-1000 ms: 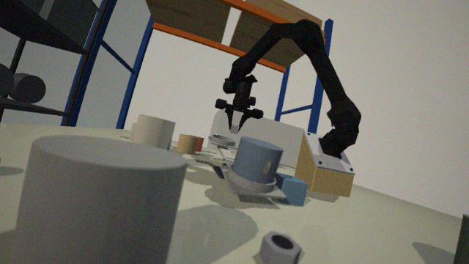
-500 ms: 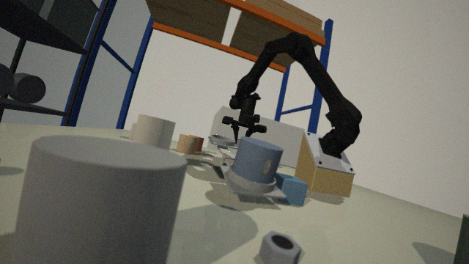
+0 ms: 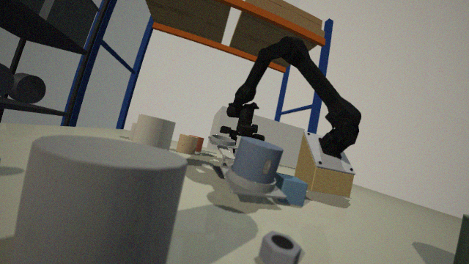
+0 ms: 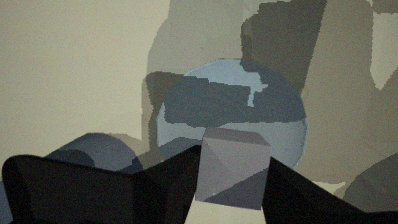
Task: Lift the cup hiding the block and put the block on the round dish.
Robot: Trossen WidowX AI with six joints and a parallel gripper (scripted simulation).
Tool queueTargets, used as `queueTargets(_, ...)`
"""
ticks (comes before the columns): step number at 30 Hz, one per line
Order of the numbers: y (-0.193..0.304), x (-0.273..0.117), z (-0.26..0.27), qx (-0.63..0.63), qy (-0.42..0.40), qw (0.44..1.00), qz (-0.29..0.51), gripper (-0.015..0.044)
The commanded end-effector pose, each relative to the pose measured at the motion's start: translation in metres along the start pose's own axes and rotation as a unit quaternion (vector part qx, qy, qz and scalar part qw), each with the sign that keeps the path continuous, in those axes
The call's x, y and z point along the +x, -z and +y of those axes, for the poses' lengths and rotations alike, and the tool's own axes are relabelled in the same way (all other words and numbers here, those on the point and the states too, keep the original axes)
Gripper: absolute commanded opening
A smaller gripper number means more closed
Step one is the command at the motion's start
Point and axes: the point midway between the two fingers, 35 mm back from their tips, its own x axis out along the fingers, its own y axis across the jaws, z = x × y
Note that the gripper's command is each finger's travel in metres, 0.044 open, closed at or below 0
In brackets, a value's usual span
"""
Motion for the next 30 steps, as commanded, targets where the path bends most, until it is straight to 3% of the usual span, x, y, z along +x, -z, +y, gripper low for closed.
queueTargets(1,0.0,0.005,0.0,0.002,0.001,1.0,-0.002,0.0)
queueTargets(13,-0.001,0.022,0.0,0.002,0.001,1.0,-0.002,0.0)
queueTargets(30,0.002,0.013,-0.004,0.002,0.008,1.0,0.006,0.044)
